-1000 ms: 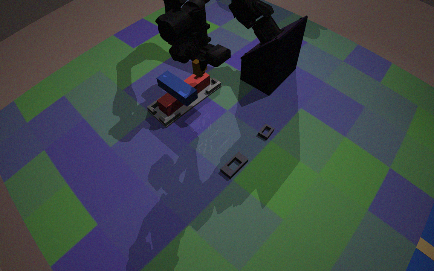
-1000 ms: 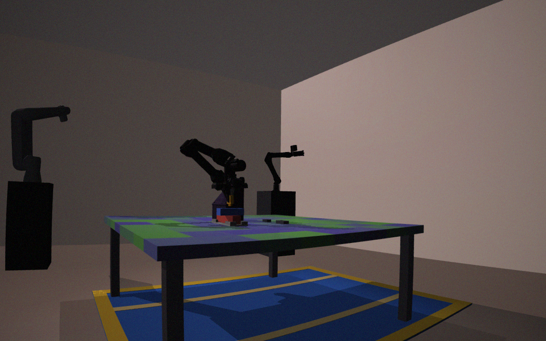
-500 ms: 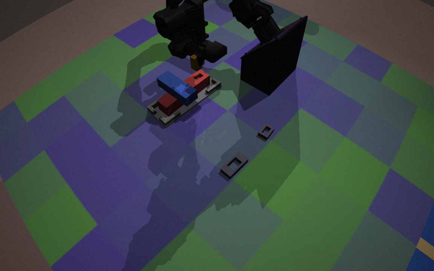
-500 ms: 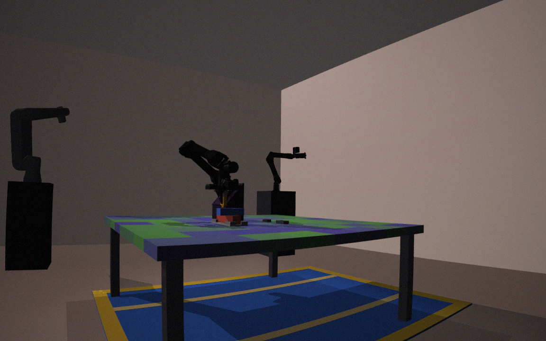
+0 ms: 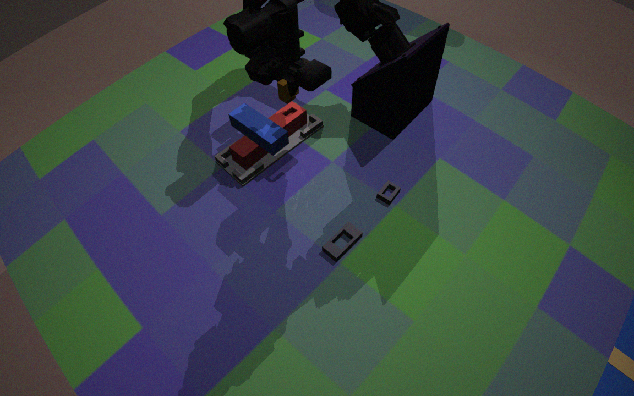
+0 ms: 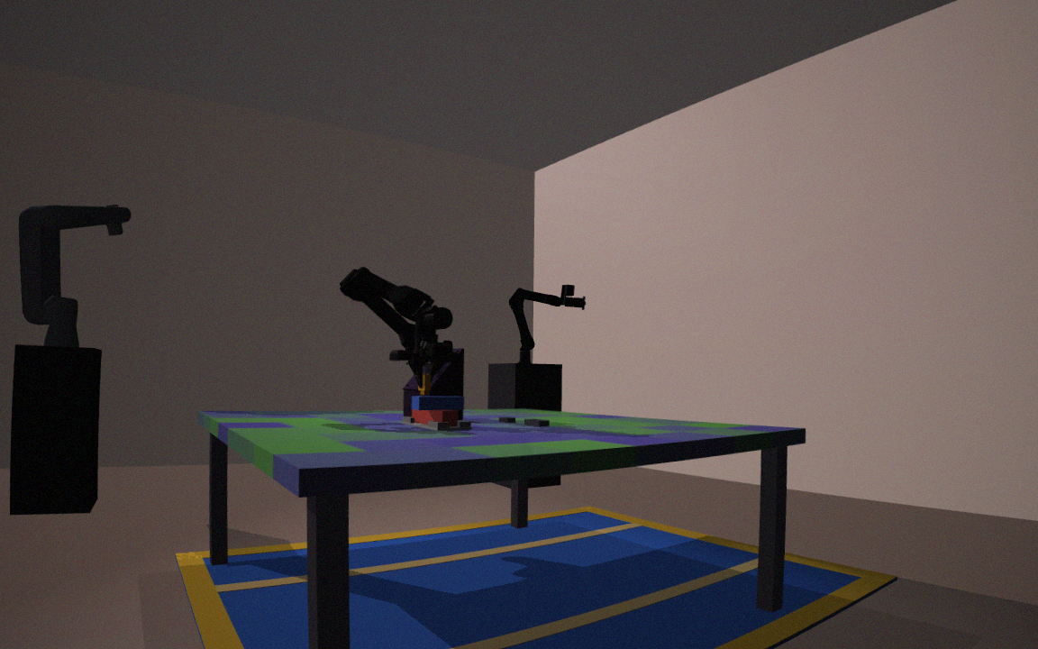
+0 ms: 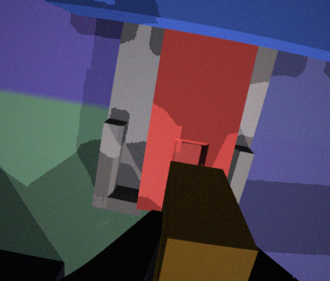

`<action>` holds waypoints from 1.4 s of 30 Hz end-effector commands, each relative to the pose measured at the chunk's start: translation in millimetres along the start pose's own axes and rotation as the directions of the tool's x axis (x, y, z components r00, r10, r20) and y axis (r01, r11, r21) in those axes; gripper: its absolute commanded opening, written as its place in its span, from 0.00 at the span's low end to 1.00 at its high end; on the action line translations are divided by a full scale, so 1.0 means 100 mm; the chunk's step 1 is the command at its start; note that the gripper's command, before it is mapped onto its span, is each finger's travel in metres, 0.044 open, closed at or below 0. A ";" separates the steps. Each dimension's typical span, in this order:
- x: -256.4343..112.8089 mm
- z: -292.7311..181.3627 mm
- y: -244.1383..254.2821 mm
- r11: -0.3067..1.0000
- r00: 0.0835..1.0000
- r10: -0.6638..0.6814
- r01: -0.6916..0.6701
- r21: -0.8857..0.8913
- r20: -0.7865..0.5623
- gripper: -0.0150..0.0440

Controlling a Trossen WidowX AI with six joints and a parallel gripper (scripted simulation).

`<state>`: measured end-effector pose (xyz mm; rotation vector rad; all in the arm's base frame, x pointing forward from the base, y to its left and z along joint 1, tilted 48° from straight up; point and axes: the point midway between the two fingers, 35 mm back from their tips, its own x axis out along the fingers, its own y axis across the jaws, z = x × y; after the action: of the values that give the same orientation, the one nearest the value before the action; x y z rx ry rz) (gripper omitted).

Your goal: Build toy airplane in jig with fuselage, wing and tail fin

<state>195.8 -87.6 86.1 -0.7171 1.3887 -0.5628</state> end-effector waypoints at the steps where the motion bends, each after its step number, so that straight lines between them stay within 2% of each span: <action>1: -0.01 0.00 -0.01 1.000 1.000 -0.004 0.004 0.001 0.005 0.36; 20: 0.00 0.01 -0.02 1.000 1.000 -0.004 0.004 0.001 0.005 0.36; 42: 0.35 0.01 -0.02 1.000 1.000 -0.004 0.004 0.001 0.005 0.36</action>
<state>201.2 -110.9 70.0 -0.7154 1.3749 -0.5723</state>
